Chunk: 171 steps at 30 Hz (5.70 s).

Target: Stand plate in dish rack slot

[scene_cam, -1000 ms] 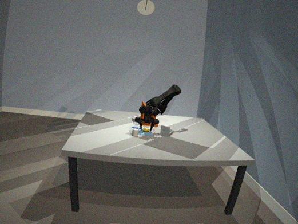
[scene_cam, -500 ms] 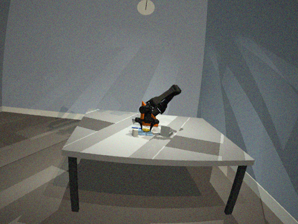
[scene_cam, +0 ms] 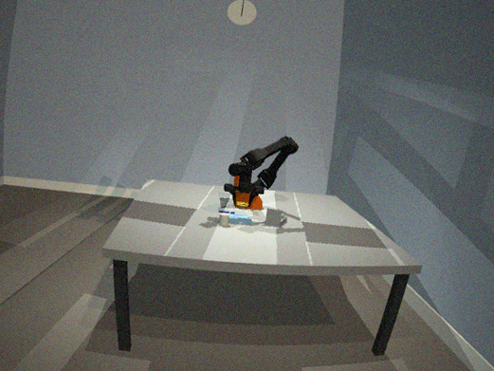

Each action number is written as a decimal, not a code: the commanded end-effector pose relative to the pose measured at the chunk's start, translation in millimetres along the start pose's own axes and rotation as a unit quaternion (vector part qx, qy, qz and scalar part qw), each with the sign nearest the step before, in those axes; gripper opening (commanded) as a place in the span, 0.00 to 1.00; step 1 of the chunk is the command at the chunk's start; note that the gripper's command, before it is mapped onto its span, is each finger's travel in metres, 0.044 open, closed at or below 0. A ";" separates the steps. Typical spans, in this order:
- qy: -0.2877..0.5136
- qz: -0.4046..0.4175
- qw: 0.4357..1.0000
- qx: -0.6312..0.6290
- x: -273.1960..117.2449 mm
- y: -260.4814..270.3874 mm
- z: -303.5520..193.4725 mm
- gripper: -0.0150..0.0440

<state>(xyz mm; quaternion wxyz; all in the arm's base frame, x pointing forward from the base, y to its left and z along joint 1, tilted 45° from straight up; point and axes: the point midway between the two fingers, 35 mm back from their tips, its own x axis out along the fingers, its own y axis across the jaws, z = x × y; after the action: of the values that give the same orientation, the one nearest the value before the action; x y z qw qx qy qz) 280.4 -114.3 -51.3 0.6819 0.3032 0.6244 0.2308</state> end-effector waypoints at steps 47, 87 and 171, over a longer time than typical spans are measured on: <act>-0.018 -0.009 0.945 0.326 -127.9 80.6 -2.9 0.25; -0.039 0.026 0.527 0.849 -113.4 218.5 -68.7 0.25; -0.460 -0.344 0.709 0.410 12.7 173.2 -75.2 0.25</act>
<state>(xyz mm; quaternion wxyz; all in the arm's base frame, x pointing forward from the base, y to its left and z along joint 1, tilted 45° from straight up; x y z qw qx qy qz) 218.2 24.4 59.1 0.7030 0.3936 0.3505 -0.4776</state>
